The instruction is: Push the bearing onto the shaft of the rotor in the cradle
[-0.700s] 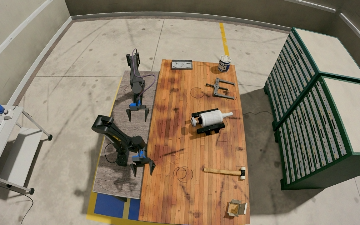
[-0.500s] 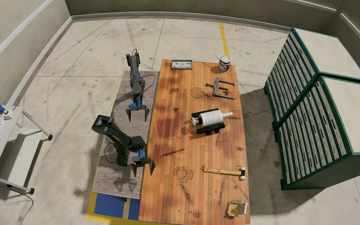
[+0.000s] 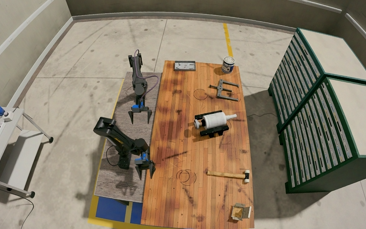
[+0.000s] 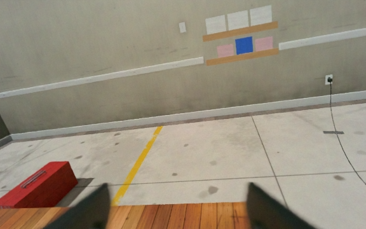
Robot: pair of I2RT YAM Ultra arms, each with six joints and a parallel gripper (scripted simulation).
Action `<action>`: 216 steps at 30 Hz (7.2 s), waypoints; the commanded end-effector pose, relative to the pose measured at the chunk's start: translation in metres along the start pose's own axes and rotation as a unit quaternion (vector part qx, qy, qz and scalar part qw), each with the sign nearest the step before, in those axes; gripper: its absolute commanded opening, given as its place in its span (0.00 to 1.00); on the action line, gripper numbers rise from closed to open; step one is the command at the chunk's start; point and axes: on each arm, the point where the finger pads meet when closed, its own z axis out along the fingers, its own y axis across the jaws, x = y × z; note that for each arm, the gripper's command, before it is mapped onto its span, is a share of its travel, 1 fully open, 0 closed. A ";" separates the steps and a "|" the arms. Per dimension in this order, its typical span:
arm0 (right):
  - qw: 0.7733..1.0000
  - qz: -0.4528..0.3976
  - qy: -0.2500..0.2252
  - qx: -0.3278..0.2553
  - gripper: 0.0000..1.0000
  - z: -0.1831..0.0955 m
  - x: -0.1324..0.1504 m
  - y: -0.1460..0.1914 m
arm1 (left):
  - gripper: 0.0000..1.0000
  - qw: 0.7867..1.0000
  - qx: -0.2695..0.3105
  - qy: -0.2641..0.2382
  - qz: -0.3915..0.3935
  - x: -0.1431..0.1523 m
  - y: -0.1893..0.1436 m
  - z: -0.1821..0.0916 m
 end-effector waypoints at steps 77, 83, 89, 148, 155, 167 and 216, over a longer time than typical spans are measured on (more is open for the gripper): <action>0.828 -0.123 0.148 -0.526 0.44 -0.210 0.104 0.267 | 1.00 0.880 -0.437 -0.136 -0.126 0.048 0.284 -0.288; 0.803 -0.132 0.161 -0.559 0.44 -0.237 0.114 0.276 | 1.00 0.866 -0.462 -0.143 -0.130 0.056 0.290 -0.312; 0.764 -0.144 0.178 -0.603 0.44 -0.276 0.128 0.286 | 1.00 0.833 -0.515 -0.151 -0.137 0.071 0.301 -0.353; 0.618 -0.186 0.226 -0.730 0.44 -0.414 0.167 0.281 | 1.00 0.716 -0.660 -0.183 -0.134 0.103 0.291 -0.488; 0.623 -0.193 0.230 -0.723 0.44 -0.409 0.175 0.294 | 1.00 0.716 -0.660 -0.183 -0.134 0.103 0.291 -0.488; 0.614 -0.189 0.231 -0.730 0.44 -0.417 0.174 0.302 | 1.00 0.716 -0.660 -0.183 -0.134 0.103 0.291 -0.488; 0.610 -0.188 0.234 -0.733 0.44 -0.424 0.178 0.311 | 1.00 0.716 -0.660 -0.183 -0.134 0.103 0.291 -0.488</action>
